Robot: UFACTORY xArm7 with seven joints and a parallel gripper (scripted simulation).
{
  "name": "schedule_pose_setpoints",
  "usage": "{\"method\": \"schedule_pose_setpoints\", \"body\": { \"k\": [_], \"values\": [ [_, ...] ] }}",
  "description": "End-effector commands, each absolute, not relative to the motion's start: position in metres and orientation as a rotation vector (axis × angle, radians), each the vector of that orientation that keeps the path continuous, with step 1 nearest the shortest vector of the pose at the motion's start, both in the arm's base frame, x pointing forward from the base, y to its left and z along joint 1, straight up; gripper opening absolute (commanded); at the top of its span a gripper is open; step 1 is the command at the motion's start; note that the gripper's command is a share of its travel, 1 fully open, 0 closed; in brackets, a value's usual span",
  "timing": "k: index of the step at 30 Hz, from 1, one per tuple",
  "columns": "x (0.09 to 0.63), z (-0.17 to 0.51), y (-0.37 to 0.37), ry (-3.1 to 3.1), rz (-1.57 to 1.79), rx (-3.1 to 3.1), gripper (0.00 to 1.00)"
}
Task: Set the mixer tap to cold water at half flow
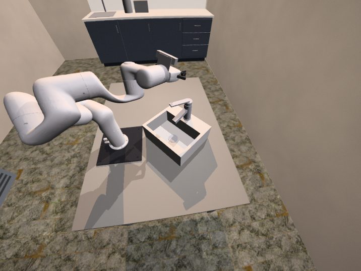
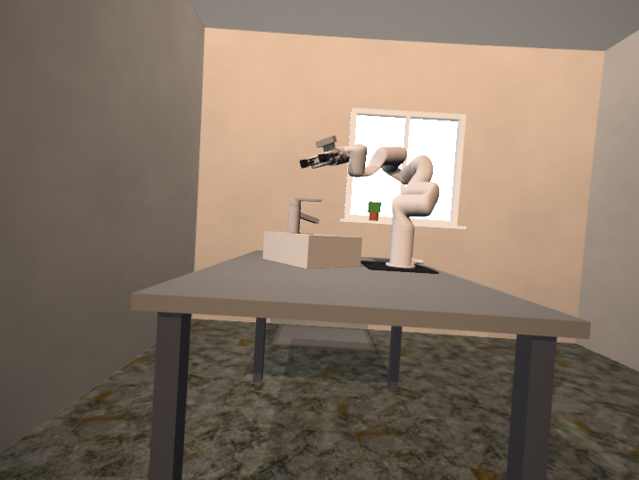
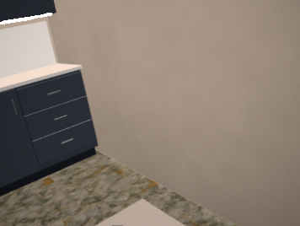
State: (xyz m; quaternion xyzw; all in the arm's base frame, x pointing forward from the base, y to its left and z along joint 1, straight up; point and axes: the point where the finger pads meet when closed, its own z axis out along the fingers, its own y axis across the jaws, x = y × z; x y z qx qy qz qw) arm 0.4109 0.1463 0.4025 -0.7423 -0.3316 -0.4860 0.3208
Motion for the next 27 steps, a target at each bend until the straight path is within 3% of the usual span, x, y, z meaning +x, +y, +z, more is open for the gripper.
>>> {"method": "schedule_pose_setpoints", "body": {
  "k": [1, 14, 18, 27],
  "values": [
    [0.411, 0.416, 0.143, -0.925, -1.207, -2.017, 1.0],
    [0.403, 0.392, 0.12, -0.963, -0.714, -2.516, 1.0],
    [0.403, 0.392, 0.12, -0.963, -0.714, -2.516, 1.0],
    [0.392, 0.36, 0.07, -0.739, -0.237, -2.923, 1.0]
  ]
}}
